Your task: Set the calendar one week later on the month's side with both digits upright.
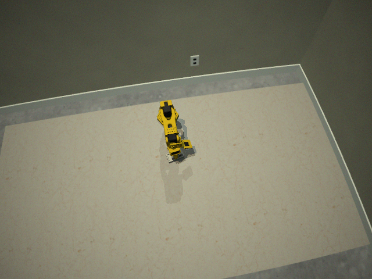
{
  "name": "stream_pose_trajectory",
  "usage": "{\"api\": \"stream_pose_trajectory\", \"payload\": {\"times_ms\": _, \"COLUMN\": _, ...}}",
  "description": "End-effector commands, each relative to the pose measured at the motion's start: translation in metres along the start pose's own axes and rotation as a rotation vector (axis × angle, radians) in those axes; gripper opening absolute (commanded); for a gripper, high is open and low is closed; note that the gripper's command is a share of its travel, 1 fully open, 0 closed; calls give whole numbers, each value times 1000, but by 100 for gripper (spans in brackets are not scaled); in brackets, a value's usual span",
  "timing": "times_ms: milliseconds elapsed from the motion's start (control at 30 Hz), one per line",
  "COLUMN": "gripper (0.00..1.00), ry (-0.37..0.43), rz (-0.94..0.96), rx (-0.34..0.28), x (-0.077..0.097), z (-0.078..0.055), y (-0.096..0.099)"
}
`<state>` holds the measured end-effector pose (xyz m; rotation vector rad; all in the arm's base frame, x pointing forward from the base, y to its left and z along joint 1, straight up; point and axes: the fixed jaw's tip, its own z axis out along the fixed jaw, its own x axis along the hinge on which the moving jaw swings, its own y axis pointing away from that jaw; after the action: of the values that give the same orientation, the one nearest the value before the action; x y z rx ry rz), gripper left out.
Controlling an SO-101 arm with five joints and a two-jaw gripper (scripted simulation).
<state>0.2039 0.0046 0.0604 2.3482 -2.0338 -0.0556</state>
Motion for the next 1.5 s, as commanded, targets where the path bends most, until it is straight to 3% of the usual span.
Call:
{"api": "stream_pose_trajectory", "payload": {"times_ms": 0, "gripper": 0, "ry": 12, "rz": -100, "rx": 68, "x": 20, "z": -9, "y": -2}}
{"api": "stream_pose_trajectory", "payload": {"times_ms": 100, "gripper": 0, "ry": 13, "rz": -121, "rx": 67, "x": 25, "z": -9, "y": -1}}
{"api": "stream_pose_trajectory", "payload": {"times_ms": 600, "gripper": 0, "ry": 28, "rz": -419, "rx": 62, "x": 87, "z": -7, "y": 22}}
{"api": "stream_pose_trajectory", "payload": {"times_ms": 1167, "gripper": 0, "ry": 38, "rz": -660, "rx": 55, "x": 131, "z": -4, "y": 53}}
{"api": "stream_pose_trajectory", "payload": {"times_ms": 1467, "gripper": 0, "ry": 41, "rz": -744, "rx": 52, "x": 144, "z": -3, "y": 66}}
